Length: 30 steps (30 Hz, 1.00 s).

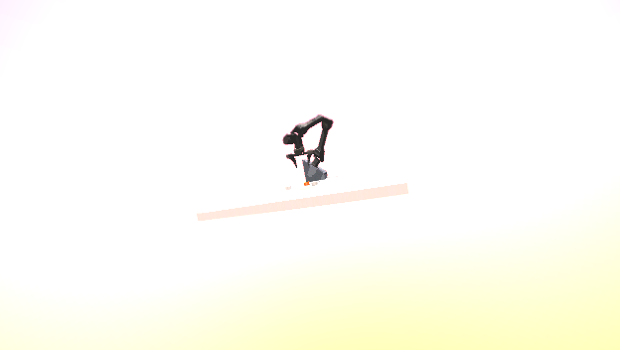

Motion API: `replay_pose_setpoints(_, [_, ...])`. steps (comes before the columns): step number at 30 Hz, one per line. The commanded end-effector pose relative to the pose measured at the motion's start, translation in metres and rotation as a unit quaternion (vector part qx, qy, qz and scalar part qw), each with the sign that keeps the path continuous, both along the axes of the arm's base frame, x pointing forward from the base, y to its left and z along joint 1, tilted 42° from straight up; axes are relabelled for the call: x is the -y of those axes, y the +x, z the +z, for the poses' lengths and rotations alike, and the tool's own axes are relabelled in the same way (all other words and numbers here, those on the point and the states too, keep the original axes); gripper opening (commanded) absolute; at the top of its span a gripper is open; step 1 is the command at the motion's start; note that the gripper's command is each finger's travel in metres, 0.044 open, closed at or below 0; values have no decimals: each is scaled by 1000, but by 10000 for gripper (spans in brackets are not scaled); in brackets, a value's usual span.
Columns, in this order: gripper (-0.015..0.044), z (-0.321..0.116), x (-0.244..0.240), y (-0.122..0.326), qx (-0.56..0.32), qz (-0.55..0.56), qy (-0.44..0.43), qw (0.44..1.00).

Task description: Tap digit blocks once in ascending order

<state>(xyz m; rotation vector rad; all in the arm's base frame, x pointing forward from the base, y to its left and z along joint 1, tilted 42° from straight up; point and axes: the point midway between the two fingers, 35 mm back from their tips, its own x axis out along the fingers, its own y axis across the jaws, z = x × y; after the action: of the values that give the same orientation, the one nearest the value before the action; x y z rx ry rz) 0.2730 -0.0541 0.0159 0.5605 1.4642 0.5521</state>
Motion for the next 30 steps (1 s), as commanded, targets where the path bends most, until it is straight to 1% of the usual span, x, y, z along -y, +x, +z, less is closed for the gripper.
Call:
replay_pose_setpoints(1, [400, 2, -3, 5, 0, 0, 1, 1000])
replay_pose_setpoints(3, [400, 11, -11, 20, 3, 2, -1, 1000])
replay_pose_setpoints(7, [400, 39, -41, 61, 5, 2, 0, 1000])
replay_pose_setpoints(10, [400, 50, -54, 74, 1, -1, 4, 1000])
replay_pose_setpoints(30, [400, 51, -55, 75, 1, -1, 4, 1000])
